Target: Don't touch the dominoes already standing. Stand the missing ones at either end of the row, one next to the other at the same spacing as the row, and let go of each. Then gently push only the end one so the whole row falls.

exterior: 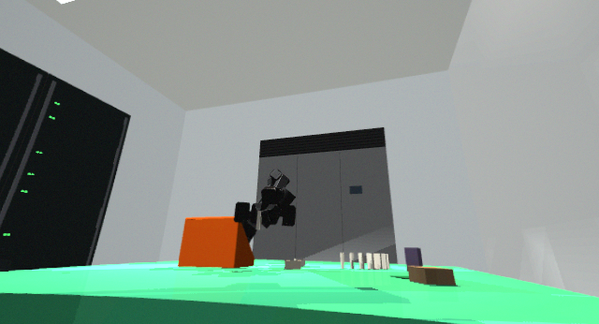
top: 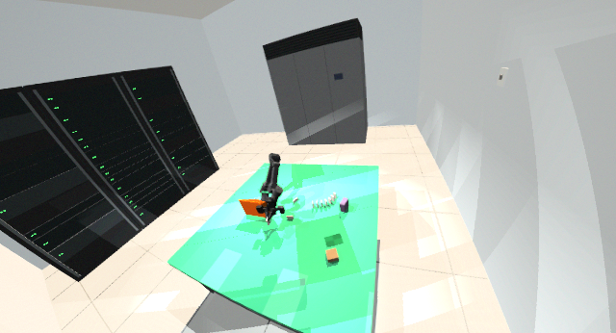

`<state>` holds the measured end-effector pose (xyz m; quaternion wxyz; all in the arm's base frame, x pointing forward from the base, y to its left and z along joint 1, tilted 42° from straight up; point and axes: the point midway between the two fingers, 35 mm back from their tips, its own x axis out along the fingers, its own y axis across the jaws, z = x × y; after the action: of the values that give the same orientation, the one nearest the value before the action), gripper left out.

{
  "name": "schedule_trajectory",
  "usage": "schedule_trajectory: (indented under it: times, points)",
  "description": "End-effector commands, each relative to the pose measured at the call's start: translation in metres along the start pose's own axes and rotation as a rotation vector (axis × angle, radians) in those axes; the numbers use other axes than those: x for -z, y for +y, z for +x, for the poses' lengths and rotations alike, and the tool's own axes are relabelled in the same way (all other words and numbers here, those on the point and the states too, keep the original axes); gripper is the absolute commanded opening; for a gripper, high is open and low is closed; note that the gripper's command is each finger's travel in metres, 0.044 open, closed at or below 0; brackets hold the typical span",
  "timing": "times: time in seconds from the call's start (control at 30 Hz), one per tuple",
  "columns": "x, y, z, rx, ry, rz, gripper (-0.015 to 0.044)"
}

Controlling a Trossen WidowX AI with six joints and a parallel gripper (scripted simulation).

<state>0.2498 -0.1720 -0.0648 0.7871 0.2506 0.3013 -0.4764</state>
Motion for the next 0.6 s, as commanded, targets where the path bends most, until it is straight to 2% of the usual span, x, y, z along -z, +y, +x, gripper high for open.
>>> schedule_trajectory:
  times: [0.0,0.57]
  points:
    - [-0.0016,-0.0042,-0.0141,-0.017,-0.063,0.035,0.0023]
    - [-0.0039,-0.0060,-0.0214,-0.029,-0.099,0.055,0.0023]
